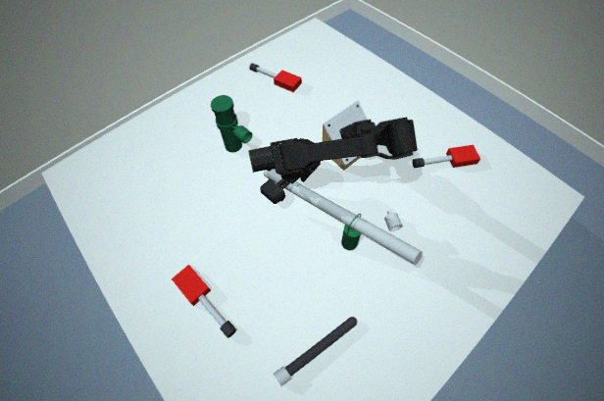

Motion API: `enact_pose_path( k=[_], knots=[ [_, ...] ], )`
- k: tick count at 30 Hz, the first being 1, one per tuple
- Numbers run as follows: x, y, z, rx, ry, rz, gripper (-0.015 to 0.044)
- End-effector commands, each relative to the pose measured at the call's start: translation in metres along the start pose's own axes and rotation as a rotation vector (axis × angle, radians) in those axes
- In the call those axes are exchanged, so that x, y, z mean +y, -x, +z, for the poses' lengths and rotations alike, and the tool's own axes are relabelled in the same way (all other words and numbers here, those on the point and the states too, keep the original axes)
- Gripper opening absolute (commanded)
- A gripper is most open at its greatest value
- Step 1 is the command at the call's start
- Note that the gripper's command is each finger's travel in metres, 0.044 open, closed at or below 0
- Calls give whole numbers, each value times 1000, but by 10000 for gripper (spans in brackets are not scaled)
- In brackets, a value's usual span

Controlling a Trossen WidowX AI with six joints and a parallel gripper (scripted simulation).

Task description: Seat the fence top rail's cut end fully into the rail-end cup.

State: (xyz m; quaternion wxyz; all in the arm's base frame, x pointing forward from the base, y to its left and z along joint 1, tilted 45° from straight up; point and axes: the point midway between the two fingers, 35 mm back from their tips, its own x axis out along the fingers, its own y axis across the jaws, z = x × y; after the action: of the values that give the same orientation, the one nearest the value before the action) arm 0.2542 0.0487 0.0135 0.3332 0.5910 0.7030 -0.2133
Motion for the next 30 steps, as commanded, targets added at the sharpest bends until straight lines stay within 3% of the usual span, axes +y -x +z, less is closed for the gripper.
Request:
enact_pose_path(
  k=[1, 5, 14, 25, 30],
  knots=[
    [-3, -8, -1, 9, -9, -7, 440],
    [-4, -12, -1, 9, -9, -7, 440],
    [-4, -12, -1, 9, -9, -7, 204],
    [-4, -12, -1, 9, -9, -7, 130],
    [-5, -7, -1, 9, -9, -7, 0]
  ],
)
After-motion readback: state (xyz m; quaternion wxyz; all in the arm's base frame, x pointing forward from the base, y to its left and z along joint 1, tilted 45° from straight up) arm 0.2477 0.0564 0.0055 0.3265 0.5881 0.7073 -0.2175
